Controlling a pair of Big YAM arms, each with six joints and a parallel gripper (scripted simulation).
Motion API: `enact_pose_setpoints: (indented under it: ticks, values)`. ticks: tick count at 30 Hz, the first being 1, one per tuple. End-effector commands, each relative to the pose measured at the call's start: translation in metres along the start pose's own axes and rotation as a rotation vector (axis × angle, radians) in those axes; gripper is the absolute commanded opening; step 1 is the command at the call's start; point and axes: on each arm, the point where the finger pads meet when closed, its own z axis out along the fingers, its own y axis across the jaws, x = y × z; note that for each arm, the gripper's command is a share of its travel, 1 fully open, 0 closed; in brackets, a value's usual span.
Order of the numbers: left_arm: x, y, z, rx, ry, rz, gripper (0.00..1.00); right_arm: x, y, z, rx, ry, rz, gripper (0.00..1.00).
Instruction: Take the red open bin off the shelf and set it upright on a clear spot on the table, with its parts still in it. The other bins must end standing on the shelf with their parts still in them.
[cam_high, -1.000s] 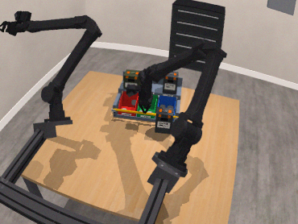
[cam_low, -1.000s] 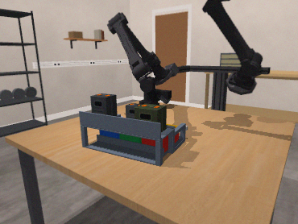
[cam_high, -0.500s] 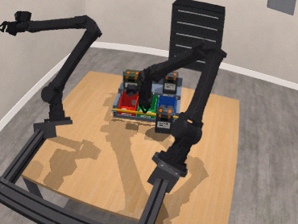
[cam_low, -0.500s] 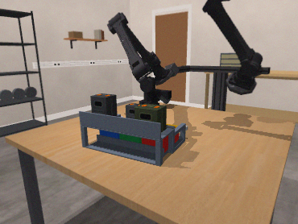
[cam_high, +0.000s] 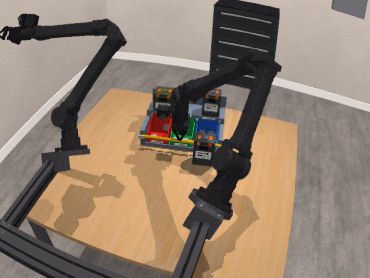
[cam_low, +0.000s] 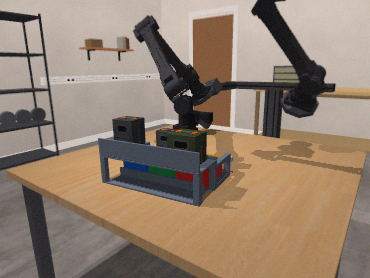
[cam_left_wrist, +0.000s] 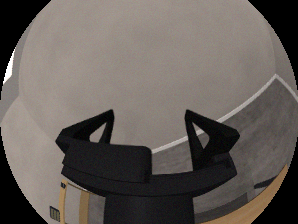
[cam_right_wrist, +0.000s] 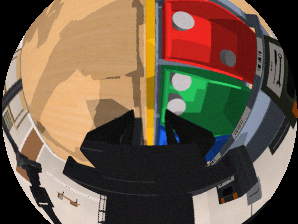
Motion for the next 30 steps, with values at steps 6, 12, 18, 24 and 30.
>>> enact_pose_setpoints:
  ticks: [6, 12, 18, 24, 30]
  values:
    - [-0.0397, 0.0048, -0.0040, -0.008, -0.051, -0.005, 1.00, -0.0034, -0.0325, -0.0216, 0.067, -0.031, 0.041, 0.43]
    - [-0.0397, 0.0048, -0.0040, -0.008, -0.051, -0.005, 1.00, -0.0035, -0.0327, -0.0219, 0.066, -0.031, 0.041, 0.43]
    - [-0.0397, 0.0048, -0.0040, -0.008, -0.051, -0.005, 1.00, -0.0035, -0.0317, -0.0216, 0.064, -0.030, 0.040, 0.43]
    - [-0.0397, 0.0048, -0.0040, -0.008, -0.051, -0.005, 1.00, -0.0032, -0.0268, -0.0198, 0.056, -0.028, 0.034, 0.43]
    - [-0.0397, 0.0048, -0.0040, -0.008, -0.051, -0.005, 1.00, -0.0030, -0.0236, -0.0187, 0.051, -0.026, 0.030, 0.43]
